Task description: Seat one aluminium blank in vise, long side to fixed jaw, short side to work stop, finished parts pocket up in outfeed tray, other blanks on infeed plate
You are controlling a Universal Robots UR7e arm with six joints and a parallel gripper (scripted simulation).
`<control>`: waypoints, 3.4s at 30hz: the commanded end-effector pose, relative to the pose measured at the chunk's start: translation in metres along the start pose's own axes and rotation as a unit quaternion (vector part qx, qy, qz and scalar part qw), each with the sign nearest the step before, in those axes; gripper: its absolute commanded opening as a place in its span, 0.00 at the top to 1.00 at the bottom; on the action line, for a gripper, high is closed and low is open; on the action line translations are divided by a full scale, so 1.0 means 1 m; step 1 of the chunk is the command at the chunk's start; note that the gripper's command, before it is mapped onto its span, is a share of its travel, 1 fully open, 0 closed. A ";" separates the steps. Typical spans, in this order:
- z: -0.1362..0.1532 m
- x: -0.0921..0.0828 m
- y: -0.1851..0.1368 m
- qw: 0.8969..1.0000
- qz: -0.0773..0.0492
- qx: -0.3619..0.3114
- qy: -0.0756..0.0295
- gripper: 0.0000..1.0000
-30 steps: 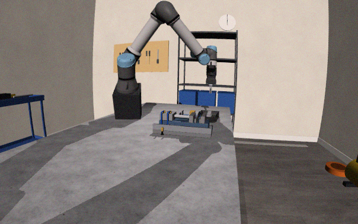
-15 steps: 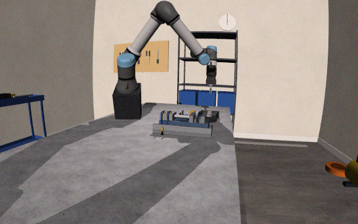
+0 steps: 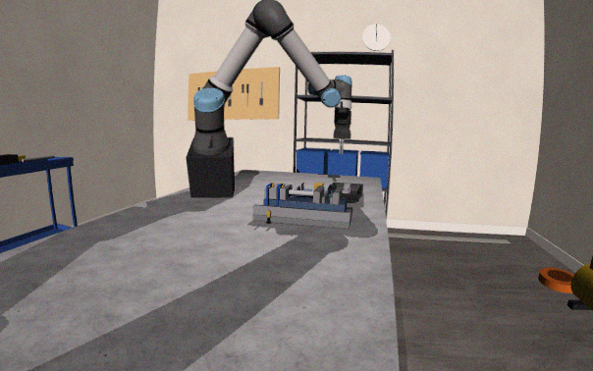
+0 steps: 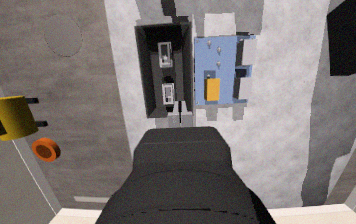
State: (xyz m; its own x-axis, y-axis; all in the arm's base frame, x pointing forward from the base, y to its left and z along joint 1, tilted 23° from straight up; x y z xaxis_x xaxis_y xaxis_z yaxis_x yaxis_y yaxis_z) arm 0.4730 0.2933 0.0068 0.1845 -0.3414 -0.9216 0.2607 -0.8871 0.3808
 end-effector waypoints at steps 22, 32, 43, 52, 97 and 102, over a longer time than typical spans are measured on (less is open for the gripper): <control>0.182 0.000 -0.022 1.000 0.000 -0.001 0.001 1.00; 0.182 0.000 -0.022 1.000 0.000 -0.001 0.001 0.00; 0.182 0.000 -0.022 1.000 0.000 -0.001 0.001 0.00; 0.182 0.000 -0.022 1.000 0.000 -0.001 0.001 0.00; 0.182 0.091 -0.022 1.000 0.000 -0.001 0.001 0.00; 0.182 0.108 -0.022 1.000 0.000 -0.001 0.001 0.00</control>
State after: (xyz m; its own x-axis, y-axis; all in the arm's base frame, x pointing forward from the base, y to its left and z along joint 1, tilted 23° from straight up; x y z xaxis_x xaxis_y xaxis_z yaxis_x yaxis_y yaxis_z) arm 0.3117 0.2231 -0.1025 0.1836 -0.3428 -0.9213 0.2618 -0.8863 0.3819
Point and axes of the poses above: the point where the finger pads meet when closed, its own x axis out along the fingers, its own z axis across the jaws, y = z × x, the point moved 3 cm from there along -x, back along the fingers, and after that the axes turned 10 degrees about -x, right-handed, at the moved point
